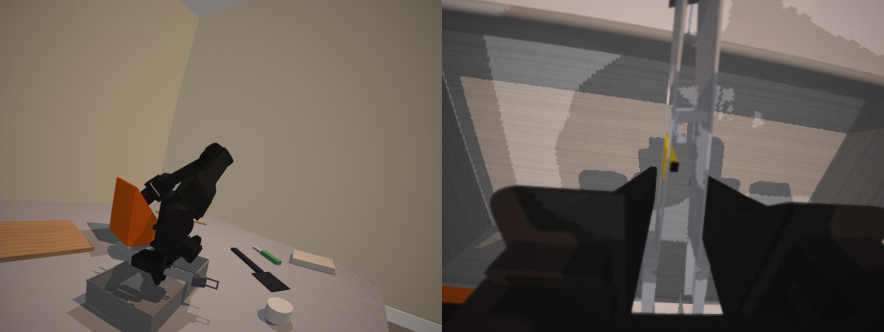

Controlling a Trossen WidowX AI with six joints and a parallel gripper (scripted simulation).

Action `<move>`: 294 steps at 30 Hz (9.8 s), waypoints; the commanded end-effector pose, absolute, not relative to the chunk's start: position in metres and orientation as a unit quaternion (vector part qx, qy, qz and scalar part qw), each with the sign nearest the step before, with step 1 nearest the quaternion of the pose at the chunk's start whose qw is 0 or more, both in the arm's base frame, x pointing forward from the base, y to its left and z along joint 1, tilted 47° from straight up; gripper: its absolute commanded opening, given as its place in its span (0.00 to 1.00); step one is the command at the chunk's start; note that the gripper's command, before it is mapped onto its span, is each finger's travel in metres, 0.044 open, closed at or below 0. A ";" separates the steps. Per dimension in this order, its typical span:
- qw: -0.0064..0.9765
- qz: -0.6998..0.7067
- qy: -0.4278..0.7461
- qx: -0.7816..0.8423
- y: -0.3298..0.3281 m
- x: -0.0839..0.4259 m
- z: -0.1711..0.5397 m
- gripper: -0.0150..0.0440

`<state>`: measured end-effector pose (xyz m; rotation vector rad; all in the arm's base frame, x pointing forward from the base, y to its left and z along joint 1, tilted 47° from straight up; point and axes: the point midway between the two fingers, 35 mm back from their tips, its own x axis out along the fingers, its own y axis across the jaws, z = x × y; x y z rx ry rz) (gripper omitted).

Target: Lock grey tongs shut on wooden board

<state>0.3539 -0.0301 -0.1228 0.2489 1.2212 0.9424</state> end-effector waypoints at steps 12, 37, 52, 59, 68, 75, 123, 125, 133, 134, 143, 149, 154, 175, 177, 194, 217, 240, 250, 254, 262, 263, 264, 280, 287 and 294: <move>0.710 0.425 0.550 0.111 -0.030 0.354 -0.123 0.28; 0.709 0.424 0.552 0.114 -0.125 0.350 -0.036 0.00; 0.717 0.463 0.519 0.049 -0.165 0.321 -0.071 0.00; 0.718 0.498 0.485 -0.007 -0.194 0.294 -0.098 0.00; 0.714 0.544 0.435 -0.076 -0.224 0.254 -0.132 0.00; 0.706 0.577 0.390 -0.128 -0.242 0.219 -0.157 0.00; 0.630 0.200 0.670 0.338 -0.269 0.152 -0.178 0.00; 0.617 0.174 0.677 0.361 -0.270 0.149 -0.179 0.00; 0.556 0.069 0.696 0.449 -0.273 0.137 -0.181 0.00; 0.548 0.056 0.697 0.460 -0.274 0.136 -0.181 0.00; 0.462 -0.063 0.697 0.545 -0.277 0.123 -0.184 0.00; 0.398 -0.142 0.685 0.593 -0.279 0.114 -0.186 0.00; 0.341 -0.206 0.669 0.628 -0.280 0.106 -0.187 0.00; 0.072 -0.448 0.538 0.710 -0.284 0.075 -0.193 0.00; 0.045 -0.468 0.521 0.712 -0.285 0.072 -0.193 0.00; -0.182 -0.609 0.348 0.689 -0.286 0.046 -0.197 0.00; -0.457 -0.699 0.064 0.547 -0.284 0.012 -0.203 0.00; -0.603 -0.685 -0.150 0.379 -0.281 -0.012 -0.206 0.00; -0.603 -0.662 -0.177 0.409 -0.279 -0.013 -0.218 0.00; -0.601 -0.644 -0.196 0.430 -0.278 -0.014 -0.225 0.00; -0.595 -0.607 -0.235 0.471 -0.277 -0.016 -0.238 0.00; -0.594 -0.603 -0.240 0.476 -0.277 -0.016 -0.239 0.00; -0.592 -0.599 -0.244 0.482 -0.276 -0.017 -0.240 0.00; -0.556 -0.527 -0.314 0.561 -0.274 -0.020 -0.247 0.00; -0.538 -0.494 -0.344 0.590 -0.272 -0.022 -0.245 0.00; -0.516 -0.461 -0.372 0.618 -0.269 -0.023 -0.239 0.00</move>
